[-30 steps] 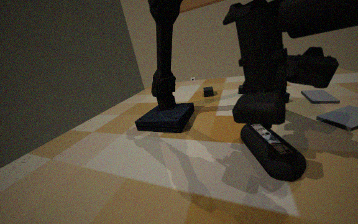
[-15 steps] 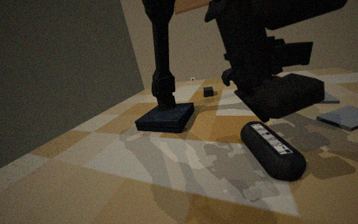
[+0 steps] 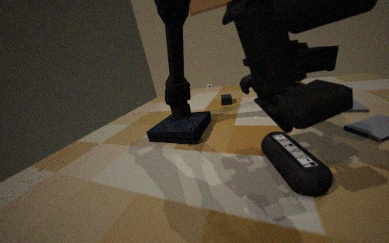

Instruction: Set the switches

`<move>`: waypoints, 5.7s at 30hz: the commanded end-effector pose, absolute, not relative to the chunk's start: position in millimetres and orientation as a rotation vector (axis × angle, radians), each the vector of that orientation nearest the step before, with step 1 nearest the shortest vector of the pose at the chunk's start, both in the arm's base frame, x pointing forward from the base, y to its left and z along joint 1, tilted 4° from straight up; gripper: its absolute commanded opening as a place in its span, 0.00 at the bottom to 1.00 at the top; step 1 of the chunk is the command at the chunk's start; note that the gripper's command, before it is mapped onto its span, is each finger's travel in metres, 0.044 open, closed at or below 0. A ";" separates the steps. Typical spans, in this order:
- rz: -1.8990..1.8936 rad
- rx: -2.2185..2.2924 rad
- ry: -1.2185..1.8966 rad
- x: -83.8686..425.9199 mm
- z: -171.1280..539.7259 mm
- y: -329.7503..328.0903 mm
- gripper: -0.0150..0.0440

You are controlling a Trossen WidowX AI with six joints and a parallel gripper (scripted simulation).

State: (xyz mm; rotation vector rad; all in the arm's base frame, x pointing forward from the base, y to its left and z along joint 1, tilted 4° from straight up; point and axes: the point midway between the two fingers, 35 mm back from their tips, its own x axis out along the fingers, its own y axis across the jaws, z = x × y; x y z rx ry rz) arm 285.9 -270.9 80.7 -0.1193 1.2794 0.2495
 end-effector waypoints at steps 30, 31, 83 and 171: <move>-0.931 0.966 1.354 321.2 67.9 -298.7 1.00; -0.957 0.984 1.346 321.8 67.6 -299.1 1.00; -1.013 1.045 1.335 323.9 7.3 -299.9 0.96; -1.012 1.046 1.337 319.2 54.7 -281.3 0.82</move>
